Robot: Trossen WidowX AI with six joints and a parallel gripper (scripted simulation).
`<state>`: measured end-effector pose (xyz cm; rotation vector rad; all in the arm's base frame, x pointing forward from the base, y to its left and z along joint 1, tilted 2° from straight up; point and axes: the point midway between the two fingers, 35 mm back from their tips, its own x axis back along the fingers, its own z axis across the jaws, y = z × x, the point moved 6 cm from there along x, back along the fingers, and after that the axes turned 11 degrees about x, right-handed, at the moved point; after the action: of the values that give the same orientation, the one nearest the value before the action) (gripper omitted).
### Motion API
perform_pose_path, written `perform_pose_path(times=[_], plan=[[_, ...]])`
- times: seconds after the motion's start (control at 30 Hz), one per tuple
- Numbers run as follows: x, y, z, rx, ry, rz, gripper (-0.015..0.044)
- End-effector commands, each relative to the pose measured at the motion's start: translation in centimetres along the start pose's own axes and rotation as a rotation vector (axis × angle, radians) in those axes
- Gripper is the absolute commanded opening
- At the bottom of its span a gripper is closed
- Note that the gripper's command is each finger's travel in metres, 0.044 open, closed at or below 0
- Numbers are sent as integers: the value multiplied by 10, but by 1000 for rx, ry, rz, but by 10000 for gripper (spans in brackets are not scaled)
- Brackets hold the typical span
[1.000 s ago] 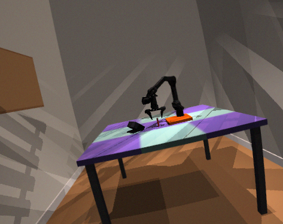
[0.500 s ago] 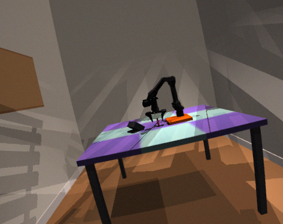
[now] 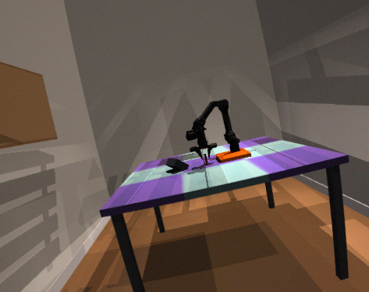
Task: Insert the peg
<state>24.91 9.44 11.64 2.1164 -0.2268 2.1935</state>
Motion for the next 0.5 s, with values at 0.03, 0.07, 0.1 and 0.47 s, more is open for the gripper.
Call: perform_pose_path(times=[0.03,0.07,0.1,0.47], plan=[[0,0,0,0,1,0,99],[0,0,0,0,1,0,72],[0,0,0,0,1,0,46],[2,0,0,0,1,0,0]])
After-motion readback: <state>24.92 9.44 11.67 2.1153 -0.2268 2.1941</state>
